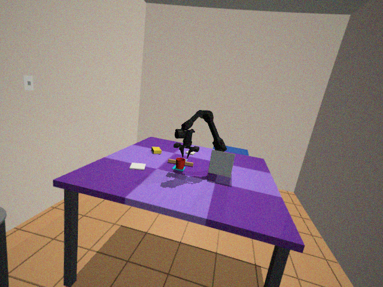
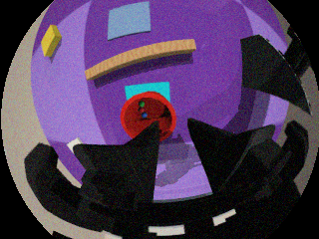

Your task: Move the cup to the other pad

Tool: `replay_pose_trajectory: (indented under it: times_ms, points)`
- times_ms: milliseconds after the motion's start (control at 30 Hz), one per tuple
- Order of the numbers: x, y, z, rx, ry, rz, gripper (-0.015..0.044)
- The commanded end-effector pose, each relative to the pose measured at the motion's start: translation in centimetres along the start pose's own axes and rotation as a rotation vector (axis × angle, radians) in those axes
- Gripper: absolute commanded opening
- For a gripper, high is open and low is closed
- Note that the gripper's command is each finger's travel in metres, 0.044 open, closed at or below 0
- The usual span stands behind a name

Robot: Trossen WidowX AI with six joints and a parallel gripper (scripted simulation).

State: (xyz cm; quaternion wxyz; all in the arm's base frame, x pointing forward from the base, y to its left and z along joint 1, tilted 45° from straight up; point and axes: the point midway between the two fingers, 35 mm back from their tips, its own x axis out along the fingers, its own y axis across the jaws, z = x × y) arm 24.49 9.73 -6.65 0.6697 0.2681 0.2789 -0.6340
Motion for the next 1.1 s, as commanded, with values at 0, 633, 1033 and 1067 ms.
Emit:
replay_pose_trajectory:
  times_ms: [0, 633, 1033, 1067]
  points:
    - [0.1, 0.0, 0.0, -0.001, -0.001, -0.001, 0.0233]
    - [-5.7, -0.1, 0.1, 0.005, 0.007, 0.002, 0.0440]
    - [-6.0, -0.3, 0.1, -0.002, 0.003, 0.001, 0.0440]
    - [-6.0, -0.3, 0.1, -0.002, 0.003, 0.001, 0.0440]
